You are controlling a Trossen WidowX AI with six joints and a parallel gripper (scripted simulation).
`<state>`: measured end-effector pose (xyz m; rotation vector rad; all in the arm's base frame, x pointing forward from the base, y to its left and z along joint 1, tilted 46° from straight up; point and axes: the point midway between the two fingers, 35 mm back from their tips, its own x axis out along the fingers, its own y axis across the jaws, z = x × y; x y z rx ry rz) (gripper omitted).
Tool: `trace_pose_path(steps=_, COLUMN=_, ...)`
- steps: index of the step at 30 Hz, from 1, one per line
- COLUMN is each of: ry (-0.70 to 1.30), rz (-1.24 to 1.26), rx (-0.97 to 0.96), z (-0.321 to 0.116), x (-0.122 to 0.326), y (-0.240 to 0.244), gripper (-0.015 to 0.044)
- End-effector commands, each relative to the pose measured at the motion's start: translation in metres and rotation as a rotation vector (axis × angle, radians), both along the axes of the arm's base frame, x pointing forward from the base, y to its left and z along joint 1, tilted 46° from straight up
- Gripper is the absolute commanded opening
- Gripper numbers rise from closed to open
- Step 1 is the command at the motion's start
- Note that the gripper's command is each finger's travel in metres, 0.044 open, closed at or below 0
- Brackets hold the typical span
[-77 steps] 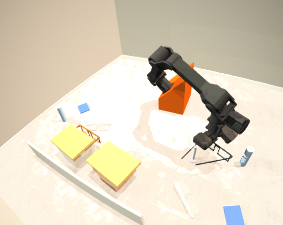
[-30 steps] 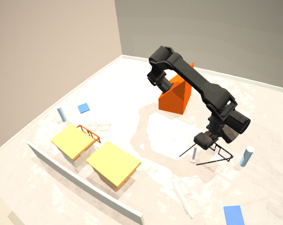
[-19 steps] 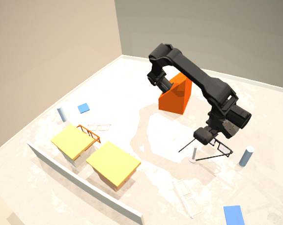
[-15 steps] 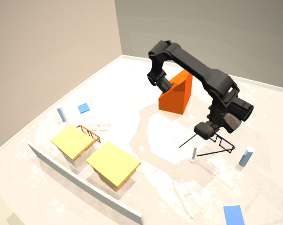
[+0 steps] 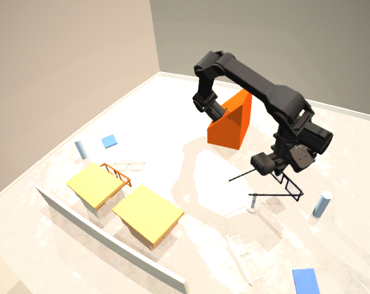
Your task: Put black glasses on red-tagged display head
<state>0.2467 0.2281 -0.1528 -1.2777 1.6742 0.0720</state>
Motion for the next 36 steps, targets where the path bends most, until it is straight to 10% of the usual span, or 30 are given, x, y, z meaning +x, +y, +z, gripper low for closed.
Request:
trace_pose_path(steps=1, ry=-0.094, rz=-0.099, rx=0.008, z=0.0, x=-0.001, y=0.001, gripper=0.0)
trace_pose_path(steps=36, ry=-0.579, rz=-0.593, rx=0.037, z=-0.046, x=-0.004, y=-0.038, gripper=0.0)
